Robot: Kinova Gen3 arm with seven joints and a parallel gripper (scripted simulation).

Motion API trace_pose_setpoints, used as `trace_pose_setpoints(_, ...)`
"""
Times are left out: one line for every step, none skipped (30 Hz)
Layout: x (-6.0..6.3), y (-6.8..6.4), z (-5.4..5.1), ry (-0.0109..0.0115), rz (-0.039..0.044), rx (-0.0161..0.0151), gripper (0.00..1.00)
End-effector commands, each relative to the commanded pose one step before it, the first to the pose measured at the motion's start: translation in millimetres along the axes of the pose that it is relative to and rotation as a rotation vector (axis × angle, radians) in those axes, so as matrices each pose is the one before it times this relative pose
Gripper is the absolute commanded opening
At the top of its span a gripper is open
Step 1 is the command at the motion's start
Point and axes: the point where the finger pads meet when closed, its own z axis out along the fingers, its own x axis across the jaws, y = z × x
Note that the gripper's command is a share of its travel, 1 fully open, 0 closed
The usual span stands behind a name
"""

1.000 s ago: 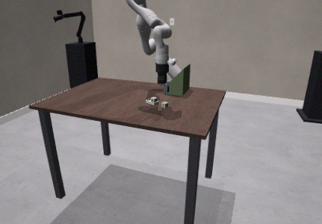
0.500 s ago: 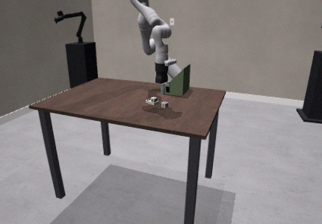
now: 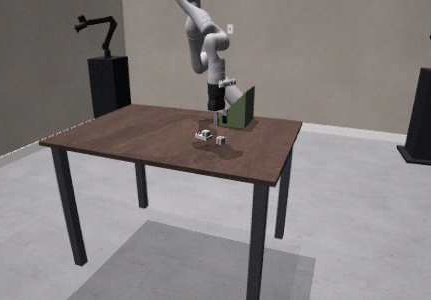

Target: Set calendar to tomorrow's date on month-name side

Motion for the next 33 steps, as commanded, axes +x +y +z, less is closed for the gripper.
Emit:
trace_pose_setpoints(0.01,-0.8,-1.22,0.00211,0.0003,0.00204,1.0)
trace_pose_setpoints(0.0,0.0,0.0,0.0,0.00005,0.0,1.0)
trace_pose_setpoints(0.0,0.0,0.0,0.0,0.0,0.0,0.87)
trace_pose_setpoints(0.0,0.0,0.0,0.0,0.0,0.0,0.87)
trace_pose_setpoints(0.0,0.0,0.0,0.0,0.0,0.0,0.87)
trace_pose_setpoints(0.0,0.0,0.0,0.0,0.0,0.0,0.87)
trace_pose_setpoints(0.0,0.0,0.0,0.0,0.0,0.0,0.87)
trace_pose_setpoints(0.0,0.0,0.0,0.0,0.0,0.0,0.87)
trace_pose_setpoints(0.0,0.0,0.0,0.0,0.0,0.0,0.87)
trace_pose_setpoints(0.0,0.0,0.0,0.0,0.0,0.0,0.87)
trace_pose_setpoints(0.0,0.0,0.0,0.0,0.0,0.0,0.87)
trace_pose_setpoints(0.0,0.0,0.0,0.0,0.0,0.0,0.87)
trace_pose_setpoints(0.0,0.0,0.0,0.0,0.0,0.0,0.87)
trace_pose_setpoints(0.0,0.0,0.0,0.0,0.0,0.0,0.87)
trace_pose_setpoints(0.0,0.0,0.0,0.0,0.0,0.0,0.87)
trace_pose_setpoints(0.0,0.0,0.0,0.0,0.0,0.0,0.87)
trace_pose_setpoints(0.0,0.0,0.0,0.0,0.0,0.0,0.87)
trace_pose_setpoints(0.0,0.0,0.0,0.0,0.0,0.0,0.87)
trace_pose_setpoints(0.0,0.0,0.0,0.0,0.0,0.0,0.87)
trace_pose_setpoints(0.0,0.0,0.0,0.0,0.0,0.0,0.87)
trace_pose_setpoints(0.0,0.0,0.0,0.0,0.0,0.0,0.87)
trace_pose_setpoints(0.0,0.0,0.0,0.0,0.0,0.0,0.87)
trace_pose_setpoints(0.0,0.0,0.0,0.0,0.0,0.0,0.87)
trace_pose_setpoints(0.0,0.0,0.0,0.0,0.0,0.0,0.87)
trace_pose_setpoints(0.0,0.0,0.0,0.0,0.0,0.0,0.87)
trace_pose_setpoints(0.0,0.0,0.0,0.0,0.0,0.0,0.87)
trace_pose_setpoints(0.0,0.0,0.0,0.0,0.0,0.0,0.87)
trace_pose_setpoints(0.0,0.0,0.0,0.0,0.0,0.0,0.87)
trace_pose_setpoints(0.0,0.0,0.0,0.0,0.0,0.0,0.87)
trace_pose_setpoints(0.0,0.0,0.0,0.0,0.0,0.0,0.87)
trace_pose_setpoints(0.0,0.0,0.0,0.0,0.0,0.0,0.87)
trace_pose_setpoints(0.0,0.0,0.0,0.0,0.0,0.0,0.87)
trace_pose_setpoints(0.0,0.0,0.0,0.0,0.0,0.0,0.87)
